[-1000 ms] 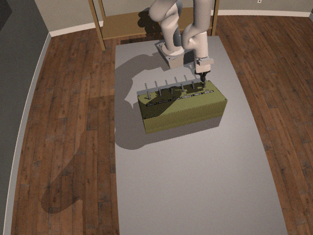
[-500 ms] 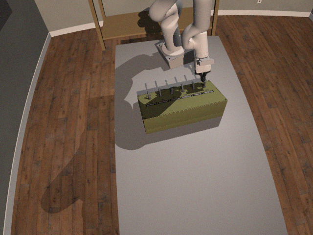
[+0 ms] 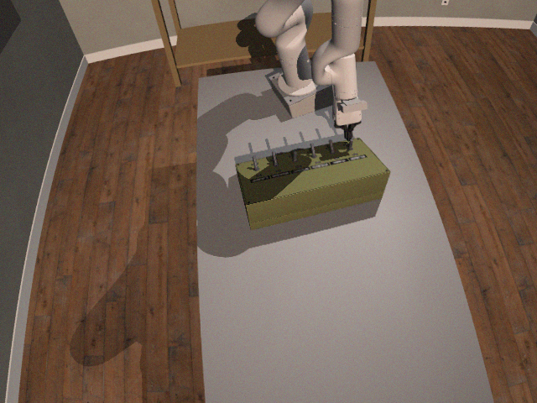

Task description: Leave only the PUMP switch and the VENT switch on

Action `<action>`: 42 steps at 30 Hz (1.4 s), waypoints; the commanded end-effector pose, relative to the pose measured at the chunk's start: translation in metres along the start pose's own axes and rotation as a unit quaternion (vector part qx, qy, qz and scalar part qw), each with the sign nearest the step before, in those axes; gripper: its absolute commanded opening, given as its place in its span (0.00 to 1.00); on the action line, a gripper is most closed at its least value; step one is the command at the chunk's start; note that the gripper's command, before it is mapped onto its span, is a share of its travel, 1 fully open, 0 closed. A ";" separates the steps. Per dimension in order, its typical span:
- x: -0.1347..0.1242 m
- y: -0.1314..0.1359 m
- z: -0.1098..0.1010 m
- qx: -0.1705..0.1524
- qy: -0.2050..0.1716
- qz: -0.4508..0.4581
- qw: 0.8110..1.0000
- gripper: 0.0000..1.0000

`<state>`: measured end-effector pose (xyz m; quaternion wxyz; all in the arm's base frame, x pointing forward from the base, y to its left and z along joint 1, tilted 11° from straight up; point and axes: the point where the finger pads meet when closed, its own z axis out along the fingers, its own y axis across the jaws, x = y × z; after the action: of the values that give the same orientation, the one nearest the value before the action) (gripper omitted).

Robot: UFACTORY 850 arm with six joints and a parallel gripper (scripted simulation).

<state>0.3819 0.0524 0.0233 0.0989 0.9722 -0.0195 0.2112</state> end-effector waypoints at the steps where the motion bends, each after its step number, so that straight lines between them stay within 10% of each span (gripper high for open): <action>1: -0.002 0.000 0.000 0.000 0.001 0.000 1.000 0.00; 18: -0.012 0.000 -0.006 0.000 0.001 0.000 1.000 0.00; 30: -0.012 0.000 -0.087 0.000 0.001 0.000 1.000 0.00; 42: -0.012 0.000 -0.117 0.000 0.001 0.000 1.000 0.00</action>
<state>0.3257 0.0751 0.1151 0.0921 0.9721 -0.0191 0.2151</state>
